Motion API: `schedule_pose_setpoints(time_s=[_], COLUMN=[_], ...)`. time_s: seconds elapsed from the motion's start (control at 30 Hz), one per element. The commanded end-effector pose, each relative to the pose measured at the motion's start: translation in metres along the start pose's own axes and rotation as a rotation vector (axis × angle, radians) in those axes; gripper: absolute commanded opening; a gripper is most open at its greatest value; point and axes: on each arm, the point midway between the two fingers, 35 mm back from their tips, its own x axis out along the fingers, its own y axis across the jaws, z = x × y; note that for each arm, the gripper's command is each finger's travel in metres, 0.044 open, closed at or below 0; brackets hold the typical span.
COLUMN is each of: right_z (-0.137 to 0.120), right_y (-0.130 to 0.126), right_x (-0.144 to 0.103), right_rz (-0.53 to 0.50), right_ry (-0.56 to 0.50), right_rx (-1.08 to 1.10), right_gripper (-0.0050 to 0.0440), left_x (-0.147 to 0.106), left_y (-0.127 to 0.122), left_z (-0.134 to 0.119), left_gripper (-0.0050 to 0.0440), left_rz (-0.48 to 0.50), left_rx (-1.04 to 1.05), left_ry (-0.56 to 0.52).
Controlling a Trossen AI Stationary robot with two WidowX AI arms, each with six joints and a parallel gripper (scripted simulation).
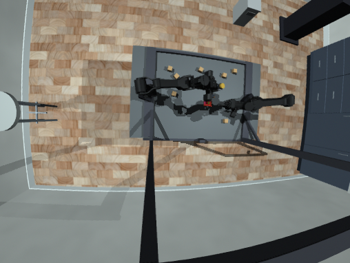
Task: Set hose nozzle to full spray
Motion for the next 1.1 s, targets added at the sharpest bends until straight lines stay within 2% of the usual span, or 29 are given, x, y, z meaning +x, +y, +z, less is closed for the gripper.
schedule_pose_setpoints(time_s=[0.0,0.27,0.37,0.4,0.47,1.07], right_z=[0.000,-0.003,-0.003,-0.002,-0.002,-0.002], right_y=[-0.022,-0.023,-0.020,-0.028,-0.028,-0.022], right_x=[-0.011,-0.025,-0.023,-0.024,-0.024,0.005], right_rz=[0.013,0.097,0.097,0.067,0.067,0.076], right_ry=[-0.007,-0.002,-0.002,-0.005,-0.005,-0.004], right_rx=[0.014,0.016,0.015,0.018,0.018,0.014], right_gripper=[0.0408,0.0408,0.0408,0.0408,0.0408,0.0408], left_x=[-0.004,-0.004,-0.004,-0.004,-0.004,-0.004], left_y=[-0.001,-0.001,-0.001,-0.001,-0.001,-0.001], left_z=[0.019,0.019,0.019,0.019,0.019,0.019], left_gripper=[0.0173,0.0173,0.0173,0.0173,0.0173,0.0173], left_rz=[-0.001,-0.001,-0.001,-0.001,-0.001,-0.001], left_rx=[0.005,0.005,0.005,0.005,0.005,0.005], left_ry=[-0.051,-0.051,-0.051,-0.051,-0.051,-0.051])
